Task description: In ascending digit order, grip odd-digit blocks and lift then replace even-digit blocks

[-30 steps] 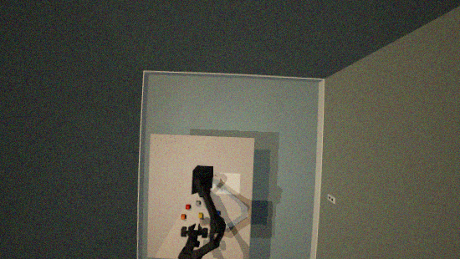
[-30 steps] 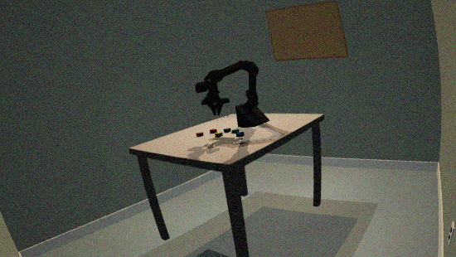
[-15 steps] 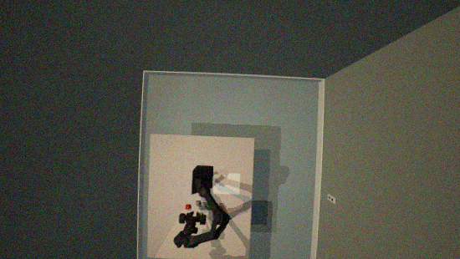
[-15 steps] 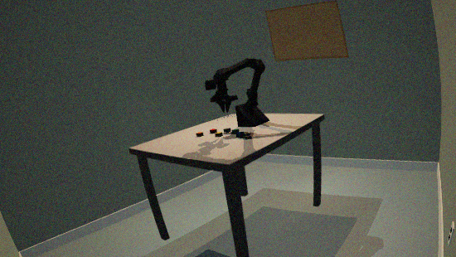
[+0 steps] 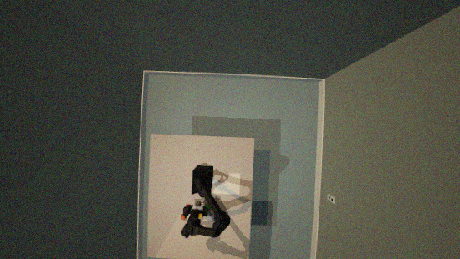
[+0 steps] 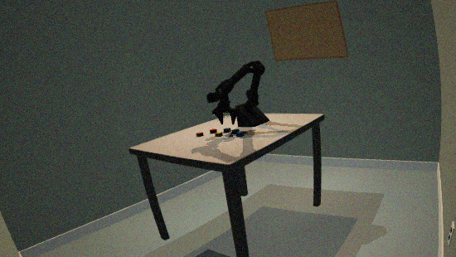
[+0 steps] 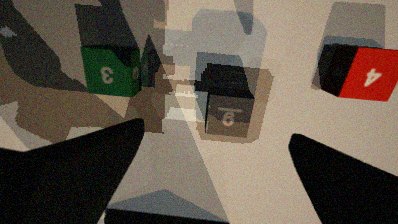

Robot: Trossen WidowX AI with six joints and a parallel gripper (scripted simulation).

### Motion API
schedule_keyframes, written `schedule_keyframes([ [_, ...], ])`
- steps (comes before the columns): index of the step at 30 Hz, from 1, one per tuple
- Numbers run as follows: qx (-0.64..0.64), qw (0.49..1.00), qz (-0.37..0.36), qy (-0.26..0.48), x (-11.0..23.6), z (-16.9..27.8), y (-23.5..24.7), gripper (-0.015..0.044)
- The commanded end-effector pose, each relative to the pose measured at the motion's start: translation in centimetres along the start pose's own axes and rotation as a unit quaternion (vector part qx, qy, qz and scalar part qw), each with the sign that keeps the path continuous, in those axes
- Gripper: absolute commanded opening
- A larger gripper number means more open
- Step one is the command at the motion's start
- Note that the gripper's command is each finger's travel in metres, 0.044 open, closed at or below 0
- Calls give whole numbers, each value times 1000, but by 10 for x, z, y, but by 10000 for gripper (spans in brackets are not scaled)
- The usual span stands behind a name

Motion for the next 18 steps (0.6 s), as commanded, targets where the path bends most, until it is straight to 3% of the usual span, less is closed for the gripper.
schedule_keyframes([
  [1, -3, 1000, -2, 1, -7, 1, 0, 400],
  [18, -3, 1000, -3, 1, -34, 2, 0, 400],
])
Point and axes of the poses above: the point midway between the two fingers, 35 mm back from their tips, its own x axis back along the fingers, its own y axis across the jaws, z = x × y, the point moved 10 cm from there along x, back along the fingers, and after that the axes turned 14 degrees about -x, right-handed, at the moved point
